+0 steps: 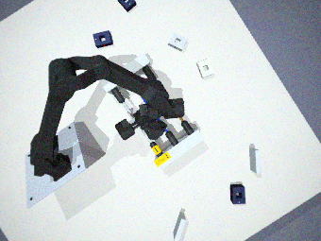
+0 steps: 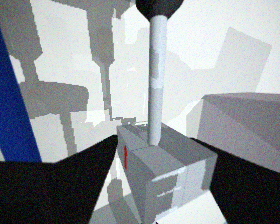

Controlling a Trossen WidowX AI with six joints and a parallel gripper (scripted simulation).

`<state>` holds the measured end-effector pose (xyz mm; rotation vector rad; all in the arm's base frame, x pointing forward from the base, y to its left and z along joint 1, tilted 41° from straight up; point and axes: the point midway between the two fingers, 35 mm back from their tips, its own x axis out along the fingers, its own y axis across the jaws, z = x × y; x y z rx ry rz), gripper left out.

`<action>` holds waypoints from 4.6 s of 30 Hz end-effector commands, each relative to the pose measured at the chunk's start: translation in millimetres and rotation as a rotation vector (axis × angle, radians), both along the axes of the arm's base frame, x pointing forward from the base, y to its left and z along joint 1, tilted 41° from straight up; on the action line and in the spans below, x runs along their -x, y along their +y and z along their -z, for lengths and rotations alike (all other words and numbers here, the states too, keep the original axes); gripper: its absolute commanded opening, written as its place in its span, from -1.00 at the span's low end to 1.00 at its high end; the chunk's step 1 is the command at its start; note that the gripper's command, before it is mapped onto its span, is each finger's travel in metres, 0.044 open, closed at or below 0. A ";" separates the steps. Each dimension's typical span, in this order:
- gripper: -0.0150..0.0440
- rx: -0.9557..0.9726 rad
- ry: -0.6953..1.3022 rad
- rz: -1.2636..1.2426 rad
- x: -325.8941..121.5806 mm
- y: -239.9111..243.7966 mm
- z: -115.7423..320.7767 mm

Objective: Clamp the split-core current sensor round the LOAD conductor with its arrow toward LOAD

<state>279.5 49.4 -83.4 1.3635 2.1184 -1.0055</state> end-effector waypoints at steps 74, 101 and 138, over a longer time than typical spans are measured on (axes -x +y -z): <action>0.29 -0.001 0.005 0.000 0.8 0.1 0.3; -0.49 0.004 -0.032 0.020 -0.1 -0.9 0.9; -0.49 0.004 -0.028 0.025 -6.8 -0.9 0.3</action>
